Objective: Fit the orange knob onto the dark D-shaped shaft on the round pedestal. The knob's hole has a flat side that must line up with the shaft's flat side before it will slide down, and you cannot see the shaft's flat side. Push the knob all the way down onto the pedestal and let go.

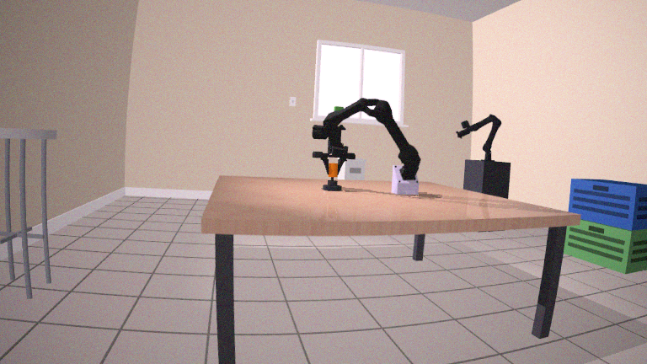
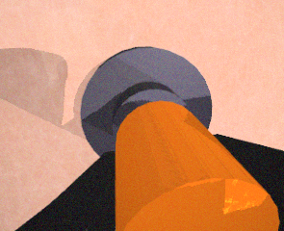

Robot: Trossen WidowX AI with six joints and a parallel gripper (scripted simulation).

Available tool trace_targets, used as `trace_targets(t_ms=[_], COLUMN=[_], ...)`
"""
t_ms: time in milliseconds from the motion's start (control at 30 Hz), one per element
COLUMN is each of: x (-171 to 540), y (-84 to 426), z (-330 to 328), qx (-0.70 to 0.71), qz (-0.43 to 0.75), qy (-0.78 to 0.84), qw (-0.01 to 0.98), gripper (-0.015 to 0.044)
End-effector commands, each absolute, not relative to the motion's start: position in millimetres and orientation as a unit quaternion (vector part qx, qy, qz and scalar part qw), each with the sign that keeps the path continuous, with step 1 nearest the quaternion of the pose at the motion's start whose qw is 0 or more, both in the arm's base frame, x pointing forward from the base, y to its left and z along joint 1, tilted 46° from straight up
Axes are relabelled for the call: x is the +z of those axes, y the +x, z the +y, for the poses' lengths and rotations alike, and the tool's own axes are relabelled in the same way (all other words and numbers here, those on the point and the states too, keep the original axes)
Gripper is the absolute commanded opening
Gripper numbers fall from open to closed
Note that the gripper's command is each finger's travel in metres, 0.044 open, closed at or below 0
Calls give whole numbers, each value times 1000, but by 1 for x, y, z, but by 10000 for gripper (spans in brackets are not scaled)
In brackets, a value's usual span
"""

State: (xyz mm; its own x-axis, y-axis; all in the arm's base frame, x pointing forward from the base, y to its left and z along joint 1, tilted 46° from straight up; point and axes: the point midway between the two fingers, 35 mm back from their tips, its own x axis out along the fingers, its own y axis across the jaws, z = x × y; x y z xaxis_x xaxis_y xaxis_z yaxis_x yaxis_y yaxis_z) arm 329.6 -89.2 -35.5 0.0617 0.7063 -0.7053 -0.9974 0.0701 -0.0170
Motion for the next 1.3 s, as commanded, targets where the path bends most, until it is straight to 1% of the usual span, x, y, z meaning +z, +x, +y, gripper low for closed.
trace_targets(t_ms=[0, 333, 567, 1267], x=[-36, -33, -32, -34], y=[330, 331, 334, 329], z=[-89, -93, -95, -92], qx=[627, 628, 652, 652], qz=[273, 270, 206, 206], qy=[-267, -270, -336, -336], qw=[679, 678, 647, 647], gripper=[0, 0, 0, 0])
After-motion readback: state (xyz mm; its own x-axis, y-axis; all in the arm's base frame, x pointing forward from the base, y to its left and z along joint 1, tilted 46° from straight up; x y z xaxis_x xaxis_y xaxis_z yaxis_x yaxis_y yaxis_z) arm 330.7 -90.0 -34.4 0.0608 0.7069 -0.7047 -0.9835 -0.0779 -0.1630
